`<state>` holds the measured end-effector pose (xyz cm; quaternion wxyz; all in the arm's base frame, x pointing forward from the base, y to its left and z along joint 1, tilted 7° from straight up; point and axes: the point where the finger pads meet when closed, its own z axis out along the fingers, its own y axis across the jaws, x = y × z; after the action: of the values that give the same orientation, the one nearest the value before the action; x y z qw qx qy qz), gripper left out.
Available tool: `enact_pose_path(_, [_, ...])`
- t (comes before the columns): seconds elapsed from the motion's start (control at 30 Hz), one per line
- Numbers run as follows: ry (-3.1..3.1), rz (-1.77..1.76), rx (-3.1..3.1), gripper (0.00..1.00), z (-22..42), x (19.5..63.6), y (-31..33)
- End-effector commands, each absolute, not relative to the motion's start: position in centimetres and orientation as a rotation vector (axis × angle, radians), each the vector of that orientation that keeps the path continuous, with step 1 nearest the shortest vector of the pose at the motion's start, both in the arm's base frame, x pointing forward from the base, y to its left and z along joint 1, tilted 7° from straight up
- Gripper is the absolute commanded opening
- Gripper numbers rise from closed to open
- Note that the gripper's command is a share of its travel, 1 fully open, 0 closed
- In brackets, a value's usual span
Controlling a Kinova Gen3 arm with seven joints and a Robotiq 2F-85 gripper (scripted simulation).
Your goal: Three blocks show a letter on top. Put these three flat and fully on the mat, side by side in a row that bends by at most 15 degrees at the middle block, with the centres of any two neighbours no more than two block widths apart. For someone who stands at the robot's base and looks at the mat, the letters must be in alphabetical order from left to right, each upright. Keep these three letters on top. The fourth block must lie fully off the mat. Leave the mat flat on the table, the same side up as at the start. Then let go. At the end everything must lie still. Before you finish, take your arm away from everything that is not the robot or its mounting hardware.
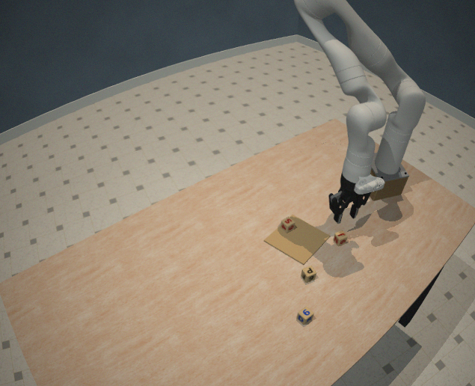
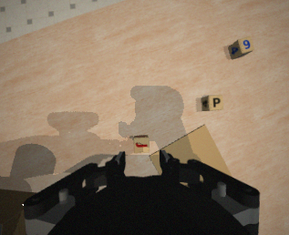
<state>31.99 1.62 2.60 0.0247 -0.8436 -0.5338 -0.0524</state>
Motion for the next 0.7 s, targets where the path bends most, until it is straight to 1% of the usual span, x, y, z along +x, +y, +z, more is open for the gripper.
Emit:
enact_pose_path(0.0, [-1.676, -0.164, -2.598, 0.52, 2.6, 32.0, 1.7])
enact_pose_path(0.67, [-1.675, -0.163, -2.598, 0.52, 1.2, 32.1, 1.9])
